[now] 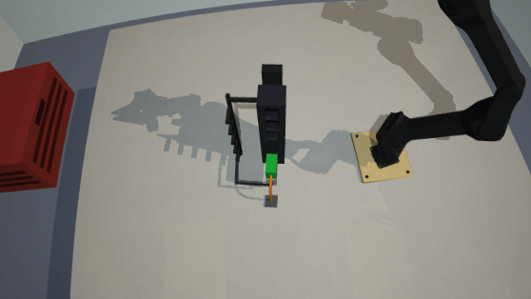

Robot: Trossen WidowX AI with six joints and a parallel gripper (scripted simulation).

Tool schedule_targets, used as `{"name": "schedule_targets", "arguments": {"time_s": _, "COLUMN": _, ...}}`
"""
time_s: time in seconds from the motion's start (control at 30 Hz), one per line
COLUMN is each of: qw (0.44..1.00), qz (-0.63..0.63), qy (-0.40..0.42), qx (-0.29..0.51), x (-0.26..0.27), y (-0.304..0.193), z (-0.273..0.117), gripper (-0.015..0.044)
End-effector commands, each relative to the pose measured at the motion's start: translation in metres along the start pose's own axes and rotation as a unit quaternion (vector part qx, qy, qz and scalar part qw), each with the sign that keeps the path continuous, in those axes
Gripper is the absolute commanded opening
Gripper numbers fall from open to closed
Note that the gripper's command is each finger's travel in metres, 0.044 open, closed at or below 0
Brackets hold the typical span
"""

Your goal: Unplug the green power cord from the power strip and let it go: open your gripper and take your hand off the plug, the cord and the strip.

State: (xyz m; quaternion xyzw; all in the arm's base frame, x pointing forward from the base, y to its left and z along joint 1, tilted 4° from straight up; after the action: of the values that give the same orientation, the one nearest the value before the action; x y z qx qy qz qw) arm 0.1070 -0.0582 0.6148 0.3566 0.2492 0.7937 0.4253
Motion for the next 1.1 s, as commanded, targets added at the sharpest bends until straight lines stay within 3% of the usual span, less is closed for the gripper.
{"name": "schedule_targets", "arguments": {"time_s": 0.0, "qw": 0.998, "qz": -0.009, "qy": -0.057, "qx": 0.017, "x": -0.051, "y": -0.013, "z": 0.016, "gripper": 0.016}}
{"name": "schedule_targets", "arguments": {"time_s": 0.3, "qw": 0.974, "qz": -0.055, "qy": -0.167, "qx": 0.142, "x": -0.141, "y": -0.085, "z": 0.044, "gripper": 0.016}}
{"name": "schedule_targets", "arguments": {"time_s": 0.6, "qw": 0.904, "qz": -0.13, "qy": -0.196, "qx": 0.356, "x": -0.194, "y": -0.197, "z": 0.052, "gripper": 0.016}}
{"name": "schedule_targets", "arguments": {"time_s": 0.83, "qw": 0.786, "qz": -0.229, "qy": -0.135, "qx": 0.559, "x": -0.203, "y": -0.287, "z": 0.034, "gripper": 0.016}}
{"name": "schedule_targets", "arguments": {"time_s": 1.07, "qw": 0.625, "qz": -0.291, "qy": 0.001, "qx": 0.724, "x": -0.196, "y": -0.363, "z": 0.0, "gripper": 0.016}}
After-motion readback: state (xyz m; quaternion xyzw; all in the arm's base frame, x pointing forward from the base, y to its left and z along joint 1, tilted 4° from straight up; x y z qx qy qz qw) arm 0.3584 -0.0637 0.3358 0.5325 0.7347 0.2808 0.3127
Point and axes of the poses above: the point midway between the two fingers, 35 mm back from their tips, its own z axis out along the fingers, its own x axis across the jaws, y = z × x, the point moved 7 cm from there along -z, back along the fingers, and after that the axes turned 4 degrees about -z, right-handed, at the moved point
